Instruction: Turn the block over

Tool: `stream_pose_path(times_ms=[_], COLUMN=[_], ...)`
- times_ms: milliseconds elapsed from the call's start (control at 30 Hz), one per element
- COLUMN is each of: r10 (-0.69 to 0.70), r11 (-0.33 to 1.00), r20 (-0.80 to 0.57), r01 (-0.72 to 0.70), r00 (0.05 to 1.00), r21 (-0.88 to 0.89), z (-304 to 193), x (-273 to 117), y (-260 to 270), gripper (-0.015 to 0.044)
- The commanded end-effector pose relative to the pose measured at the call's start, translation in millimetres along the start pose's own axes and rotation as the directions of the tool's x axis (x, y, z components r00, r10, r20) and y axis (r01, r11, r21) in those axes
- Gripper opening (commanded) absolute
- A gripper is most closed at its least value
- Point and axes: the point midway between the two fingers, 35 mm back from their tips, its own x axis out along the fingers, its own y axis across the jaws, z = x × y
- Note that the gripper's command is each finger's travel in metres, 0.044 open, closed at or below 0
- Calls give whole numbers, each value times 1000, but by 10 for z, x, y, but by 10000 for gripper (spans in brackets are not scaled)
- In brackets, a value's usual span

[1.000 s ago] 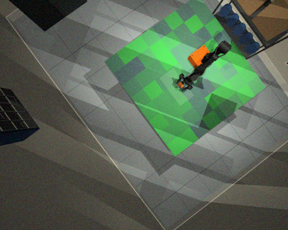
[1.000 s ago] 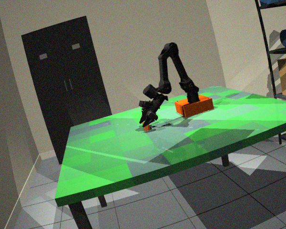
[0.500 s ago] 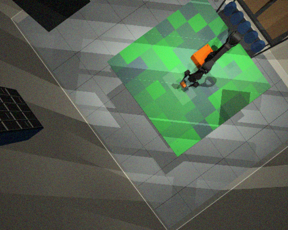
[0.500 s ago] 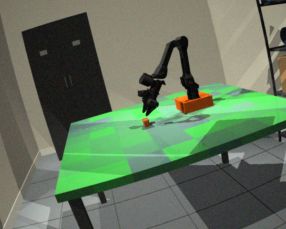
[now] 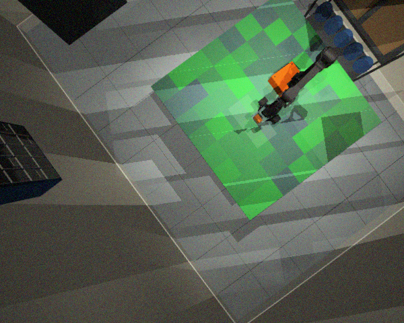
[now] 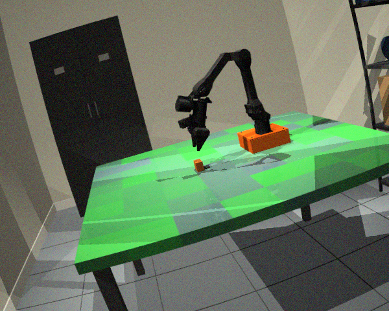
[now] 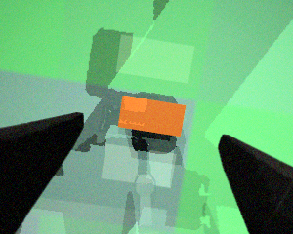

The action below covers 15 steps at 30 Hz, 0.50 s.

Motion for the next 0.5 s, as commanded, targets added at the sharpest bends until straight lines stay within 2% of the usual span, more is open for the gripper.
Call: stream_pose_path(times_ms=[0,200,400,467], r10=[4,11,12,12], r11=[1000,1000,1000,1000], r20=[-139,-319,-324,-324], r01=[-4,-10,-10,-10], r00=[990,948,946,946], r21=[-2,6,7,7], z=[102,215,218,186], x=[-27,-94,-97,12], y=[-4,-15,-15,-13], gripper=[440,440,440,440])
